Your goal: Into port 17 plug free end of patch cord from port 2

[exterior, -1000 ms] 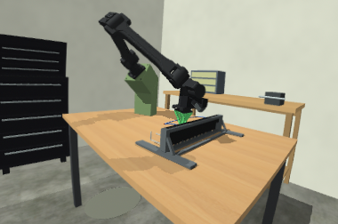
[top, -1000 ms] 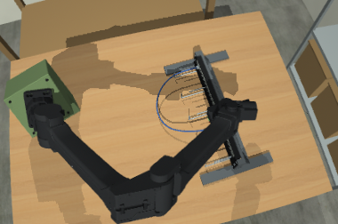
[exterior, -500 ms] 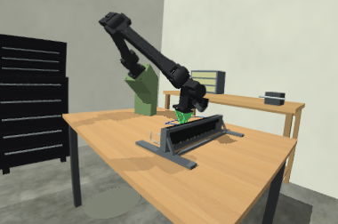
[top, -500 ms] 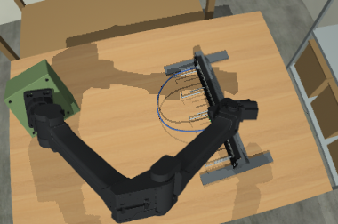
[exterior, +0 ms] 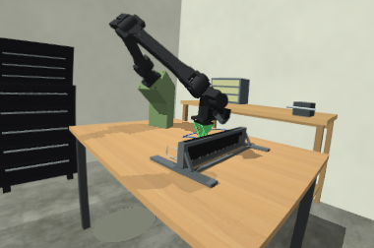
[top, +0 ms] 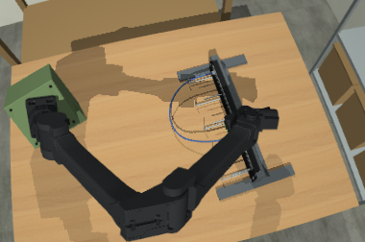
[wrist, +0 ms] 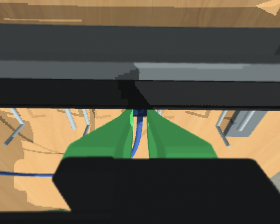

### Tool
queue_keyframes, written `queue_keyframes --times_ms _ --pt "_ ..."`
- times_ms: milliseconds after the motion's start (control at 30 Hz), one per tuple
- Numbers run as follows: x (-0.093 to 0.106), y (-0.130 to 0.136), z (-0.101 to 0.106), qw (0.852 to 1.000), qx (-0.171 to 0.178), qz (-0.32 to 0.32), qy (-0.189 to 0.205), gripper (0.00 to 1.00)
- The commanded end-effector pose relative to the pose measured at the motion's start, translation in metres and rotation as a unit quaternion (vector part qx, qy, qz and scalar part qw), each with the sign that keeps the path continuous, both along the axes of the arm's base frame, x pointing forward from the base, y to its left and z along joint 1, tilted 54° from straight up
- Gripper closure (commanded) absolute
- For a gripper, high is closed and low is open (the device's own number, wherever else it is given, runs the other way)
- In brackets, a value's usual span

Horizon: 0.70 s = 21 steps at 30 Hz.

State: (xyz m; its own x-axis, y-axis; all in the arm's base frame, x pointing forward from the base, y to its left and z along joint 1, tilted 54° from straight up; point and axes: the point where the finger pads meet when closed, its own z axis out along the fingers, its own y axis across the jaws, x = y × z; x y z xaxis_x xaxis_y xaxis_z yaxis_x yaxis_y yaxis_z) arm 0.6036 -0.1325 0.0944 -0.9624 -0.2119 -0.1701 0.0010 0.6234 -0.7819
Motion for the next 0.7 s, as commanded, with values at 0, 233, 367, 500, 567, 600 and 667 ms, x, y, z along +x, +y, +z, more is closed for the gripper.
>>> queue_keyframes --times_ms 0,233,367,500,567,600,667 --pt "0.0377 0.0329 0.0185 0.999 0.007 0.036 -0.04 1.0" --pt "0.0373 0.0329 0.0189 0.998 0.007 0.036 -0.041 1.0" --pt "0.0372 0.0329 0.019 0.998 0.007 0.036 -0.041 1.0" --pt "0.037 0.0329 0.0193 0.998 0.008 0.036 -0.042 1.0" --pt "0.0369 0.0329 0.0194 0.998 0.008 0.036 -0.043 1.0" --pt "0.0368 0.0329 0.0195 0.998 0.008 0.036 -0.043 1.0" --pt "0.0367 0.0328 0.0202 0.998 0.008 0.036 -0.044 1.0"
